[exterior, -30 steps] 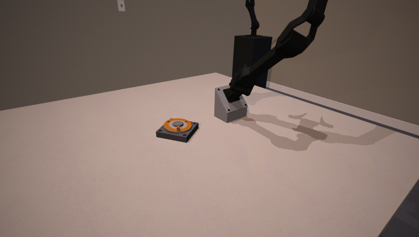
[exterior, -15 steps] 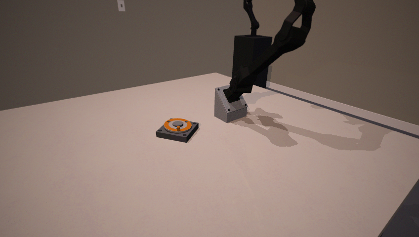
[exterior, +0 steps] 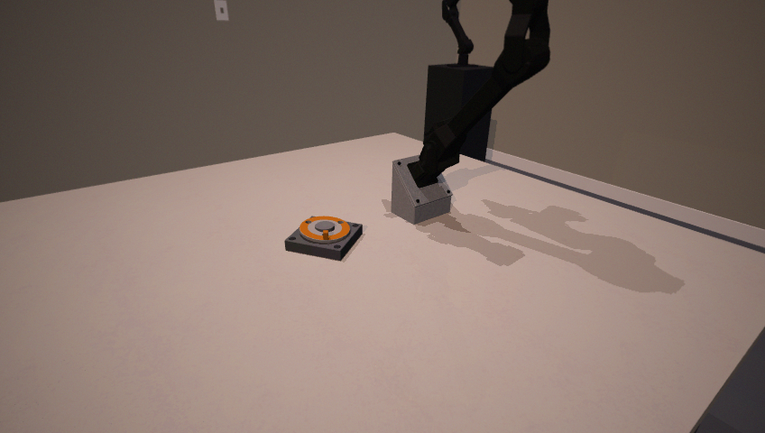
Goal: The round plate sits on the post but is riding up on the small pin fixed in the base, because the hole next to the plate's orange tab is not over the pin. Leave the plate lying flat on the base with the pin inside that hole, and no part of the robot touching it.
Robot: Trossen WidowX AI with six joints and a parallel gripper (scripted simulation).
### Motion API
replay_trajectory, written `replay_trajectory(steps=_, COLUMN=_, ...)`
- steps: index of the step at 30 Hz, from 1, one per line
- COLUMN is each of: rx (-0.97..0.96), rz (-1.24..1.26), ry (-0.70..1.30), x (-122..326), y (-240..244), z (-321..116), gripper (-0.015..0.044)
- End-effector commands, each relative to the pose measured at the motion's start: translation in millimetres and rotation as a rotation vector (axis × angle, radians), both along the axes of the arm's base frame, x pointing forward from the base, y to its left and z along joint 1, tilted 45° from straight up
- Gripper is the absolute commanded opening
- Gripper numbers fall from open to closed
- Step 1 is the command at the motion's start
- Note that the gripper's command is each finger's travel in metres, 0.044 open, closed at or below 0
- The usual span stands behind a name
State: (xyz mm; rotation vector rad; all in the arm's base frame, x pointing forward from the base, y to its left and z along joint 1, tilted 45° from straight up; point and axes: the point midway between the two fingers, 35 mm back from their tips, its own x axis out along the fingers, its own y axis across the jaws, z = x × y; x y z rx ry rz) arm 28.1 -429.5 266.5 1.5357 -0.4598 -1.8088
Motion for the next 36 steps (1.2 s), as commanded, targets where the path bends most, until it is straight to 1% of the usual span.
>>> replay_trajectory(steps=1, rx=0.11, rz=0.323, ry=0.091, x=64.7, y=17.8, z=-36.5, gripper=0.0)
replay_trajectory(steps=4, rx=0.166, rz=0.532, ry=0.143, x=102.7, y=35.0, z=-57.6, gripper=0.0)
replay_trajectory(steps=6, rx=0.189, rz=0.621, ry=0.16, x=118.1, y=43.5, z=-66.7, gripper=0.0)
replay_trajectory(steps=7, rx=0.216, rz=0.733, ry=0.18, x=136.5, y=55.3, z=-77.7, gripper=0.0)
replay_trajectory(steps=12, rx=0.287, rz=1.097, ry=0.234, x=189.9, y=101.5, z=-110.9, gripper=0.0)
replay_trajectory(steps=13, rx=0.29, rz=1.119, ry=0.236, x=192.9, y=104.7, z=-112.8, gripper=0.0)
replay_trajectory(steps=16, rx=0.325, rz=1.382, ry=0.262, x=224.3, y=145.2, z=-133.3, gripper=0.0)
replay_trajectory(steps=20, rx=0.351, rz=1.684, ry=0.276, x=252.2, y=196.7, z=-154.3, gripper=0.0)
replay_trajectory(steps=22, rx=0.356, rz=1.764, ry=0.276, x=257.9, y=211.1, z=-159.6, gripper=0.0)
replay_trajectory(steps=24, rx=0.366, rz=1.976, ry=0.267, x=270.0, y=250.1, z=-172.7, gripper=0.0)
replay_trajectory(steps=28, rx=0.368, rz=2.279, ry=0.23, x=279.1, y=308.1, z=-188.7, gripper=0.0)
replay_trajectory(steps=30, rx=0.367, rz=2.356, ry=0.215, x=278.0, y=323.9, z=-192.3, gripper=0.0)
replay_trajectory(steps=32, rx=0.358, rz=2.564, ry=0.162, x=271.4, y=366.3, z=-200.8, gripper=0.0)
replay_trajectory(steps=36, rx=0.332, rz=2.844, ry=0.048, x=253.7, y=423.6, z=-209.2, gripper=0.0)
